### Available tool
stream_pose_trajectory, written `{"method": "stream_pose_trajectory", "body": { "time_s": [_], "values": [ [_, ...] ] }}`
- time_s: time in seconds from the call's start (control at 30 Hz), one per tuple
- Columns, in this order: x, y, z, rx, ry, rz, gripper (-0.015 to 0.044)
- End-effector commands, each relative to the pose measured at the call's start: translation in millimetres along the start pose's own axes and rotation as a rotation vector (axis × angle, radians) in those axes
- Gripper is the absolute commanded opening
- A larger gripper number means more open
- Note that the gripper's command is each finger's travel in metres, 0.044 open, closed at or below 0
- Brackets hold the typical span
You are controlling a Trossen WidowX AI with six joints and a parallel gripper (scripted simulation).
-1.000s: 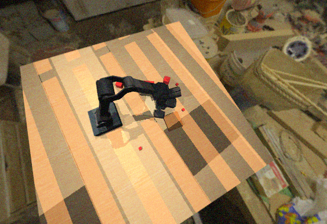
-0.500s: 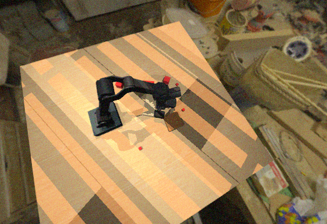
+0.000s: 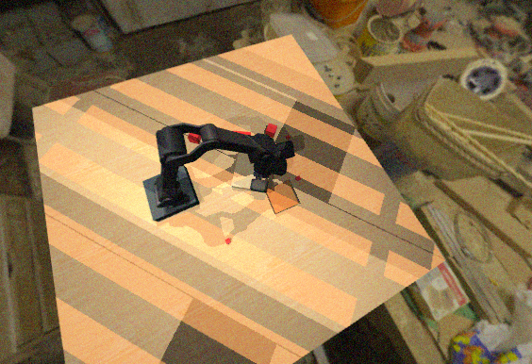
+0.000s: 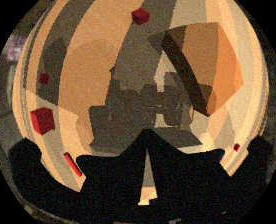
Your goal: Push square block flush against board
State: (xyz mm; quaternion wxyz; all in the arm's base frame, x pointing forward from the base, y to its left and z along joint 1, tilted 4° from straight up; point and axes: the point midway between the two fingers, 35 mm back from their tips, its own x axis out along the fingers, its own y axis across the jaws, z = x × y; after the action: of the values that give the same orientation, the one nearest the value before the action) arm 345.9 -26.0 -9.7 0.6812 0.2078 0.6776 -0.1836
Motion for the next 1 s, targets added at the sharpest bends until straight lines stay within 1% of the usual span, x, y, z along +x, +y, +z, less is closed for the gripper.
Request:
{"method": "stream_pose_trajectory", "body": {
  "time_s": [0.0,0.33,0.97],
  "values": [
    [6.3,-2.7,-10.0,0.003,0.032,-0.010,0.0000],
    [6.3,-2.3,-7.3,0.003,0.032,-0.010,0.0000],
    [6.1,0.0,23.2,0.003,0.030,-0.010,0.0000]
  ]
}}
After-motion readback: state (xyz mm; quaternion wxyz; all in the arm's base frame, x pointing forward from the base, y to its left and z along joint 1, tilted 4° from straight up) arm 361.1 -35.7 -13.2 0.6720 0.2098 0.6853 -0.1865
